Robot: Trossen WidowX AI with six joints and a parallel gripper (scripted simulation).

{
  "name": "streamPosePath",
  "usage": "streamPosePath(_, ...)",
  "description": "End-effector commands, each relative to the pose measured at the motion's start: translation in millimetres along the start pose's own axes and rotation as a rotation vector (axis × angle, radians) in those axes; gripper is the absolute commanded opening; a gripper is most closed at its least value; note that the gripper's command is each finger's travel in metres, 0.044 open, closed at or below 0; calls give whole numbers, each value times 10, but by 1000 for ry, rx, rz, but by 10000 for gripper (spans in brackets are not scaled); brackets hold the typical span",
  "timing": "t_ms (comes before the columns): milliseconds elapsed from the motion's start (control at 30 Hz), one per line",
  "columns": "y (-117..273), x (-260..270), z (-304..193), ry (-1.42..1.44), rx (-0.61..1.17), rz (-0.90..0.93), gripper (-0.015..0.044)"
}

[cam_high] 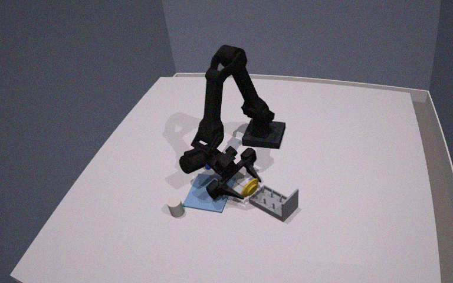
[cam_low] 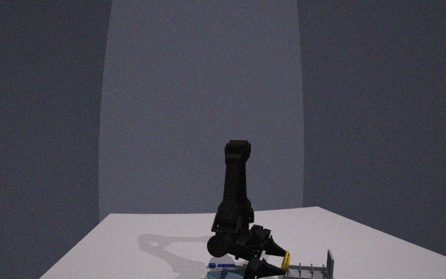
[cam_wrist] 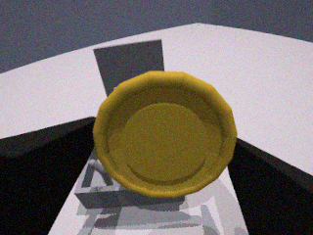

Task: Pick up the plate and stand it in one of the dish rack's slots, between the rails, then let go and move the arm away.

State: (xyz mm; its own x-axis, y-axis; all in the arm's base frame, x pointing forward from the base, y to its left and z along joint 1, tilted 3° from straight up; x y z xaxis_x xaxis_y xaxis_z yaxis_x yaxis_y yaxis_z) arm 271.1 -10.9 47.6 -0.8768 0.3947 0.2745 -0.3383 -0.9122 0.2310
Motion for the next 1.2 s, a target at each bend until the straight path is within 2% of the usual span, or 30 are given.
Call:
streamPosePath(0,35,80,-101,81,-87,23,0)
streamPosePath(267,98,220,-229,233,-230,41,0)
streamPosePath(1167,21,142,-279,216,-208,50,0)
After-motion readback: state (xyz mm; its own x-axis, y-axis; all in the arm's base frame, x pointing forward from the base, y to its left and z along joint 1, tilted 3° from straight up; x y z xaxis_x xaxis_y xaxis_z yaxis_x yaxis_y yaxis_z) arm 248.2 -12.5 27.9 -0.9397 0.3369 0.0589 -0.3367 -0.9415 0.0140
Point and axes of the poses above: the point midway between the two fingers, 35 mm back from their tips, its own y axis back along the fingers, its own x axis across the jaws, z = x × y, the point moved 8 cm from there along y, back along the fingers
